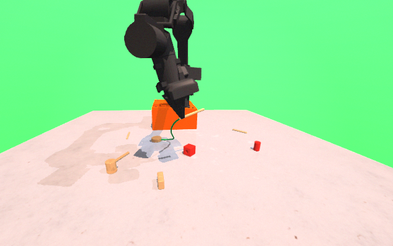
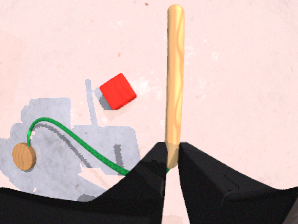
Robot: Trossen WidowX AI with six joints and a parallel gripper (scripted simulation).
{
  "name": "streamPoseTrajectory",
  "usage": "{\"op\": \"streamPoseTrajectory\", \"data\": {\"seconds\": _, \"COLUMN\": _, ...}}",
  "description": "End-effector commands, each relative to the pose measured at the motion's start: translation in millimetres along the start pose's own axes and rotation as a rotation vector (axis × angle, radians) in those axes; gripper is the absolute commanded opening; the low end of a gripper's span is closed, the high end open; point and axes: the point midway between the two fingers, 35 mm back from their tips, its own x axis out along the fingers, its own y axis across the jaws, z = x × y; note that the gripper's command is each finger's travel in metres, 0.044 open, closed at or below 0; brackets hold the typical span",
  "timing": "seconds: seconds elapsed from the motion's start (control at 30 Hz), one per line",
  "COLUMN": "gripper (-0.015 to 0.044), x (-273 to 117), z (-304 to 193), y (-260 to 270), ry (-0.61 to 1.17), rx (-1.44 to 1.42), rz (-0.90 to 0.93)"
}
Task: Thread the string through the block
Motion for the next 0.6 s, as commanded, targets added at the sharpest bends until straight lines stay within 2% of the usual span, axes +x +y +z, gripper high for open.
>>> {"op": "streamPoseTrajectory", "data": {"seconds": 0.0, "gripper": 0.0000, "x": -4.7, "z": -8.8, "y": -2.5, "ry": 0.004, "rx": -0.056, "rz": 0.012}}
{"op": "streamPoseTrajectory", "data": {"seconds": 0.57, "gripper": 0.0000, "x": -12.1, "z": -32.6, "y": -5.4, "ry": 0.005, "rx": -0.221, "rz": 0.063}}
